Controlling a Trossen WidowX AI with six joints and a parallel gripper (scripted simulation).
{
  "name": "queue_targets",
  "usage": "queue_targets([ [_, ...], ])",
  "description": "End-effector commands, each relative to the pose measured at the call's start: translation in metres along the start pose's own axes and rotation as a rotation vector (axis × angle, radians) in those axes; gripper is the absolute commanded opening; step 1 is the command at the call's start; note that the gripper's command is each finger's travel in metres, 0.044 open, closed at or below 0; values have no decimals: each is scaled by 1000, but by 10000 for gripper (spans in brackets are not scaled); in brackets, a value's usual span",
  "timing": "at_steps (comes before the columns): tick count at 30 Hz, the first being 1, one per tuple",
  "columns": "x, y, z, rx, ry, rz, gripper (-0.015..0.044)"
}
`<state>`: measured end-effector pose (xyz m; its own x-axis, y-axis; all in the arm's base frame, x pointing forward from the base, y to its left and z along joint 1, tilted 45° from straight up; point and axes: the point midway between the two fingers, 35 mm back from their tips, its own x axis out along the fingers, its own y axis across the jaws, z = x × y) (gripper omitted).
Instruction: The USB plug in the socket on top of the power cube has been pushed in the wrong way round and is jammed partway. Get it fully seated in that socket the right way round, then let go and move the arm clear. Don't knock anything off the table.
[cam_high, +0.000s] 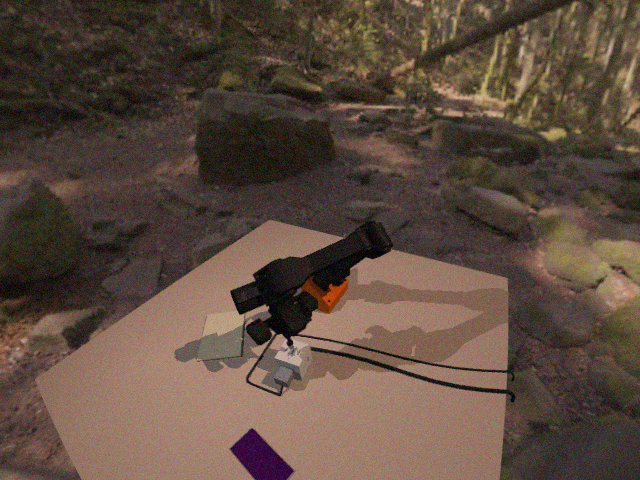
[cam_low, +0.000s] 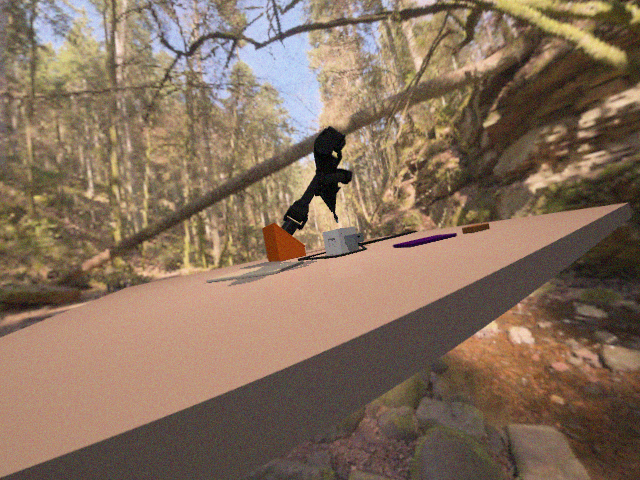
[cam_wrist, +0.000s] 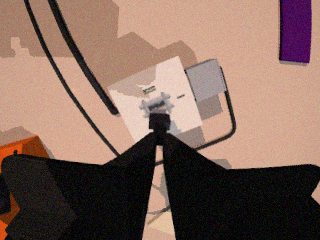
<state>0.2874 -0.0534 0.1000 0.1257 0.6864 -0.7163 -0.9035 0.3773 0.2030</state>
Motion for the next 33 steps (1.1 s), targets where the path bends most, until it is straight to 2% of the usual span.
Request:
queue_targets([
  [1,0,0,0,92,1,-2,0],
  [33,0,0,0,930,0,-2,0],
])
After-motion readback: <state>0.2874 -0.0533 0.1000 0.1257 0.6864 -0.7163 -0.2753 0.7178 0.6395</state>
